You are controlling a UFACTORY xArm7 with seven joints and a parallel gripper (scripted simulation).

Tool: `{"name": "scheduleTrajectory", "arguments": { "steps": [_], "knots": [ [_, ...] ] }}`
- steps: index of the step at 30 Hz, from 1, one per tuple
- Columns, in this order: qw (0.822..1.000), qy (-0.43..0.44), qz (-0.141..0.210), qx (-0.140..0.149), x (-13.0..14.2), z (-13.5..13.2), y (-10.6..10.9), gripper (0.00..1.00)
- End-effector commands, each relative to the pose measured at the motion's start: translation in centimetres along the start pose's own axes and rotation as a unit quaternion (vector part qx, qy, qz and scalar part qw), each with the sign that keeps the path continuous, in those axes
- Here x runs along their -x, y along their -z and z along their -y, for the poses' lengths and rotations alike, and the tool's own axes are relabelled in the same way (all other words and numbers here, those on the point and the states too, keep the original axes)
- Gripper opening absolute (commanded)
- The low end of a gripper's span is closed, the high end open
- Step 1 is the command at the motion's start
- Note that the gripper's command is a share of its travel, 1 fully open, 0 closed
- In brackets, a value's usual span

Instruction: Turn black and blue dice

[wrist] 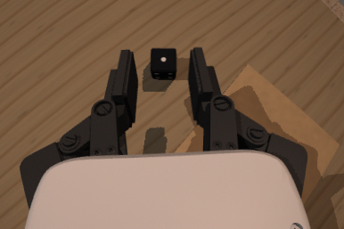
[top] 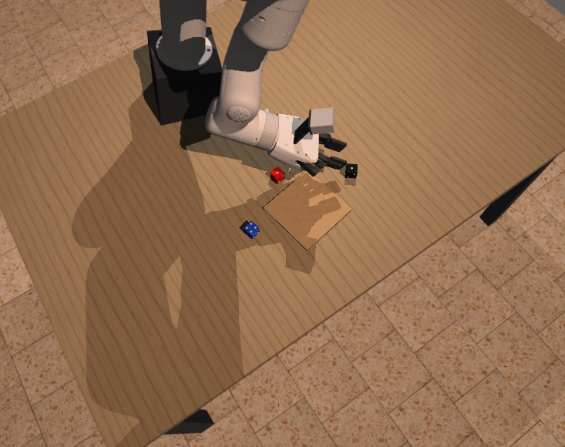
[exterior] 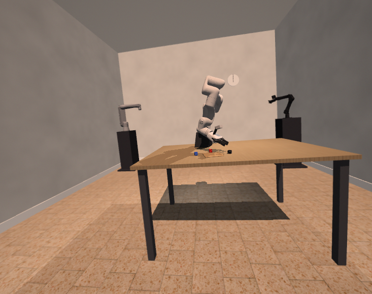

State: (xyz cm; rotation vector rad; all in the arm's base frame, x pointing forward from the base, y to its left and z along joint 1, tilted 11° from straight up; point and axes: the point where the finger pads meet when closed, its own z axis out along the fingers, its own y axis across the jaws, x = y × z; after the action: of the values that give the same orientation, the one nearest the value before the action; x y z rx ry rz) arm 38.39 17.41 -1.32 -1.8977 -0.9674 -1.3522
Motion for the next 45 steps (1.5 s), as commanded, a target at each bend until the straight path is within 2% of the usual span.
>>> {"name": "scheduleTrajectory", "arguments": {
  "steps": [1, 13, 19, 21, 25, 30, 33, 34, 36, 38, 39, 45],
  "knots": [
    [1.000, 0.001, 0.001, 0.000, -1.3, -0.1, 0.7, 0.42],
    [1.000, 0.001, 0.002, 0.000, -2.4, -0.1, 1.3, 0.42],
    [1.000, 0.001, 0.015, -0.001, -2.5, -0.1, 1.1, 0.42],
    [1.000, 0.001, 0.029, -0.002, -2.6, 0.0, 1.0, 0.42],
    [0.997, 0.001, 0.074, 0.000, -3.1, 0.0, 0.8, 0.42],
    [0.987, 0.000, 0.160, -0.002, -3.9, 0.0, 0.2, 0.42],
    [0.983, 0.000, 0.186, -0.002, -4.1, 0.0, 0.1, 0.42],
    [0.978, 0.000, 0.209, -0.001, -4.4, 0.0, -0.1, 0.42],
    [0.978, 0.000, 0.209, -0.001, -4.4, 0.0, -0.1, 0.42],
    [0.967, -0.001, 0.256, -0.002, -4.8, 0.1, -0.4, 0.42],
    [0.966, 0.000, 0.257, -0.001, -4.8, 0.1, -0.4, 0.42],
    [0.940, 0.000, 0.340, -0.001, -5.7, 0.0, -0.9, 0.42]
  ]
}}
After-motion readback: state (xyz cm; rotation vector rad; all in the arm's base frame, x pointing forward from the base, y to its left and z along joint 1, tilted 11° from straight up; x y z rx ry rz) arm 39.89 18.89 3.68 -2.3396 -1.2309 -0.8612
